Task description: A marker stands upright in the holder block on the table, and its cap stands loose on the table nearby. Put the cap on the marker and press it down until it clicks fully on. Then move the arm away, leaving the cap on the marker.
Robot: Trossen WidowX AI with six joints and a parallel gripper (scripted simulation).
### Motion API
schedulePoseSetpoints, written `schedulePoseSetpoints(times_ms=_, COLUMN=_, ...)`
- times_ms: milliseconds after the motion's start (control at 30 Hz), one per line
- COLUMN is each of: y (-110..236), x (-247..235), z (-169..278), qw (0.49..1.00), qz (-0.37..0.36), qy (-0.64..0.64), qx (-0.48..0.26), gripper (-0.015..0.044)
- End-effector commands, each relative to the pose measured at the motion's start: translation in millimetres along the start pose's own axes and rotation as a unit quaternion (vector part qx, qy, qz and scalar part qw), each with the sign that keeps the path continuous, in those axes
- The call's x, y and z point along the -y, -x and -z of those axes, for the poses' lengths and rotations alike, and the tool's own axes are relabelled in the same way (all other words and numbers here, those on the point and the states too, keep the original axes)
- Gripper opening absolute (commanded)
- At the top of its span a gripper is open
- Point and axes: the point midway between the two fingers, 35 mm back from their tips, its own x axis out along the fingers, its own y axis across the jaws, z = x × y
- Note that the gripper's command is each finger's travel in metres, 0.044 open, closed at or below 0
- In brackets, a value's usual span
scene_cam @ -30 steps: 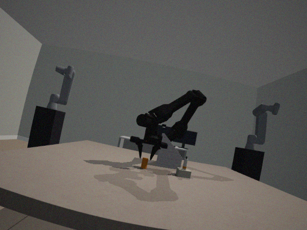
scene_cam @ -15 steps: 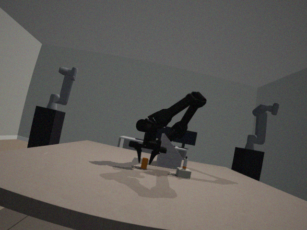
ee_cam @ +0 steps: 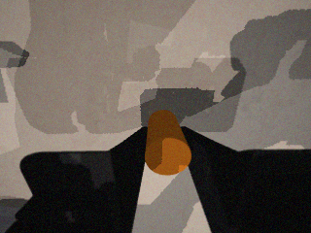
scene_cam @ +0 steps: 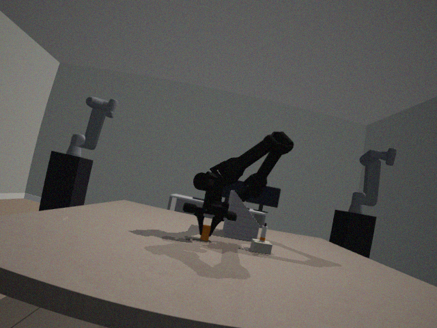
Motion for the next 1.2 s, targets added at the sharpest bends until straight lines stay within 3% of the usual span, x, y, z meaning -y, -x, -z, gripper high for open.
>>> schedulePoseSetpoints(times_ms=0, y=-0.2, x=0.1, z=-0.7, qw=1.0, qz=-0.002, qy=-0.003, qx=0.002, gripper=0.0091)
schedulePoseSetpoints(times_ms=167, y=7.4, x=0.7, z=-1.1, qw=1.0, qz=-0.001, qy=-0.003, qx=0.002, gripper=0.0)
schedulePoseSetpoints(times_ms=700, y=58.3, x=1.2, z=0.1, qw=1.0, qz=0.0, qy=-0.003, qx=0.002, gripper=0.0)
schedulePoseSetpoints(times_ms=1167, y=74.3, x=-26.8, z=-19.5, qw=1.0, qz=0.004, qy=-0.002, qx=0.001, gripper=0.0)
